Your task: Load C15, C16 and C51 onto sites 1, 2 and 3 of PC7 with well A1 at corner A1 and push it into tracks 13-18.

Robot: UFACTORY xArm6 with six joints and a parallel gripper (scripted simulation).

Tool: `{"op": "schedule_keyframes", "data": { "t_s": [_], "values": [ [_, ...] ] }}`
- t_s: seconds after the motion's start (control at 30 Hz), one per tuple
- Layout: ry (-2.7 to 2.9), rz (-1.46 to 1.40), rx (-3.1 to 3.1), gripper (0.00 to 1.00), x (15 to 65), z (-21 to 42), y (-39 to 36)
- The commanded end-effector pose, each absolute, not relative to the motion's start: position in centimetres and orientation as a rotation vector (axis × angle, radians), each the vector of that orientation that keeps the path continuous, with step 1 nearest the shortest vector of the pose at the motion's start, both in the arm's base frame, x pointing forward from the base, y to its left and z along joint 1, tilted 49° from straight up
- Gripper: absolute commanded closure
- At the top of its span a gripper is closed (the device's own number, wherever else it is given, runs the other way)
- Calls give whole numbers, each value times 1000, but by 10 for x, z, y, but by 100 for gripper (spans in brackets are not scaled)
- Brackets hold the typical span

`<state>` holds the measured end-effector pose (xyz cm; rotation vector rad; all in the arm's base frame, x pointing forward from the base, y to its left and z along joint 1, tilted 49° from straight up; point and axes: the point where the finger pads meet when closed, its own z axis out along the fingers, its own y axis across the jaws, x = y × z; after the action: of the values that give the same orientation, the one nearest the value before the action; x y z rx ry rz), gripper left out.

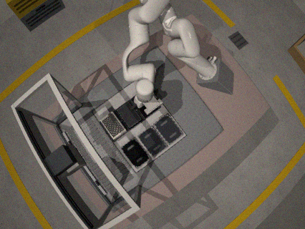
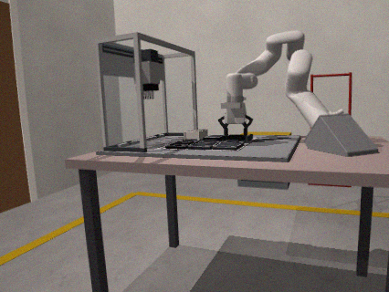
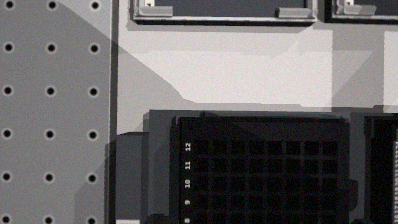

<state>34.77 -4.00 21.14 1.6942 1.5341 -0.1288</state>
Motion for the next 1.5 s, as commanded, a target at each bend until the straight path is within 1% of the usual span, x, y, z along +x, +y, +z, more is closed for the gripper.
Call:
{"op": "schedule_keyframes", "data": {
  "t_s": [0.0,0.37,1.47],
  "values": [
    [1534,-126,1694,0,348,212,-40],
    [1534,-126,1694,0,348,212,-40],
    [1534,-126,1694,0,327,244,-10]
  ]
}}
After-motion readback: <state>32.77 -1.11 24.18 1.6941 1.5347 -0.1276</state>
